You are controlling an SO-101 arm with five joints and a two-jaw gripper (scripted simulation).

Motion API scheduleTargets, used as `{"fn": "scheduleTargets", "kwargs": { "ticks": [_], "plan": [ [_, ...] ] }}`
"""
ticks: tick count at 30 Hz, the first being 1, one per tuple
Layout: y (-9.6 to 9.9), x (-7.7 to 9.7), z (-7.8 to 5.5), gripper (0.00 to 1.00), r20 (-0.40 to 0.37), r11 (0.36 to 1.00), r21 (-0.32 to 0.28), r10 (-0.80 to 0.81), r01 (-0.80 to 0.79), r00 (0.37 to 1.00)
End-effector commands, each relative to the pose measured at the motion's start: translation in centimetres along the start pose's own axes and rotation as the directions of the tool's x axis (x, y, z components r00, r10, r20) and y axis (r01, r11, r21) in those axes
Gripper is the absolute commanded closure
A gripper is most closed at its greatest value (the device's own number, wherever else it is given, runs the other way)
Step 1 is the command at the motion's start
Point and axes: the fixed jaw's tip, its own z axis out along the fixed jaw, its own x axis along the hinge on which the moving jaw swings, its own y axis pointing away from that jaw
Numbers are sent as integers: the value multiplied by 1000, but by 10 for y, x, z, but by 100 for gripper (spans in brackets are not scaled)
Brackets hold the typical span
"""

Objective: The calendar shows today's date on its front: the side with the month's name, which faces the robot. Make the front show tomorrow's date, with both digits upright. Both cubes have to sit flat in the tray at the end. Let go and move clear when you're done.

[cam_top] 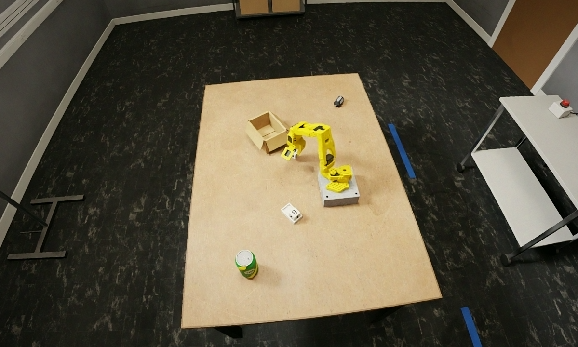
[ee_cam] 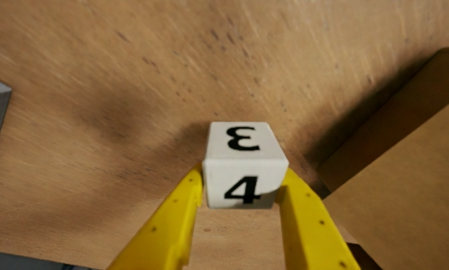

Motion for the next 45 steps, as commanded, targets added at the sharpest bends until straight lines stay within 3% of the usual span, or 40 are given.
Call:
{"fn": "scheduleTargets", "kwargs": {
  "ticks": [1,45],
  "plan": [
    [6,1,5,100,7,1000,-26,3,-3,1000],
    [6,0,22,100,7,1000,-26,3,-3,1000]
  ]
}}
